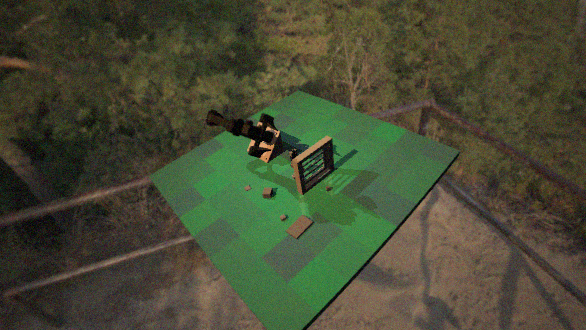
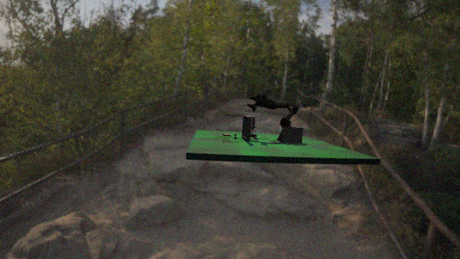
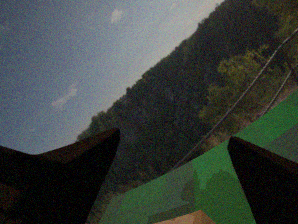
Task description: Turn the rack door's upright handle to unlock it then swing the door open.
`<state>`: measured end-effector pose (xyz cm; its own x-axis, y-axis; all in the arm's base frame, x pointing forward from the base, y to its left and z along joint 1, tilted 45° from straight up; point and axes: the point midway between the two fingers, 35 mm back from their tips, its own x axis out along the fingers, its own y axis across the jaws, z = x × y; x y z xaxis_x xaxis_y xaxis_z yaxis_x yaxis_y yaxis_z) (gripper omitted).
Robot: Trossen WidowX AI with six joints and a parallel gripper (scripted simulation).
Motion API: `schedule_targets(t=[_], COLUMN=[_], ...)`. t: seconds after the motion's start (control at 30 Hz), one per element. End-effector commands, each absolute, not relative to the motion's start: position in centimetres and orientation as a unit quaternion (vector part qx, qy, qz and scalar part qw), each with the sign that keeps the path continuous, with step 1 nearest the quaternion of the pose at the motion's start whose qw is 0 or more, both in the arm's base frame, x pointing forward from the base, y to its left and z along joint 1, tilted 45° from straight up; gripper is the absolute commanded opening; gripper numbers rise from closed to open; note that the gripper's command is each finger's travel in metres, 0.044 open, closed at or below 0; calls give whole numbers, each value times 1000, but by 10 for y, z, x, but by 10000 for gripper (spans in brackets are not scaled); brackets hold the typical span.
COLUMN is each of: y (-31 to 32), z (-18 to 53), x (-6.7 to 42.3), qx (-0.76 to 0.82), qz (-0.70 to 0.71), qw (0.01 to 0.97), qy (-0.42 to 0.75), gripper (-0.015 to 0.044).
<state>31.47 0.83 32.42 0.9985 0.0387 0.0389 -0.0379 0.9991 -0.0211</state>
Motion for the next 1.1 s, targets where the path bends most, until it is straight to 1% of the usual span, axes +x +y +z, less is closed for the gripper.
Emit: schedule_targets(t=[0.0, 0.1, 0.13, 0.57, 1.07], y=[8, 9, 10, 17, 24], z=[323, 312, 307, 243, 188], x=[315, 323, 327, 348, 339], qx=[-9, 3, 8, 35, -16], qz=[19, 11, 7, -55, -150], qw=[1000, 1000, 999, 968, 888], qy=[-17, 22, 38, 243, 435], gripper=[374, 295, 288, 288, 288])
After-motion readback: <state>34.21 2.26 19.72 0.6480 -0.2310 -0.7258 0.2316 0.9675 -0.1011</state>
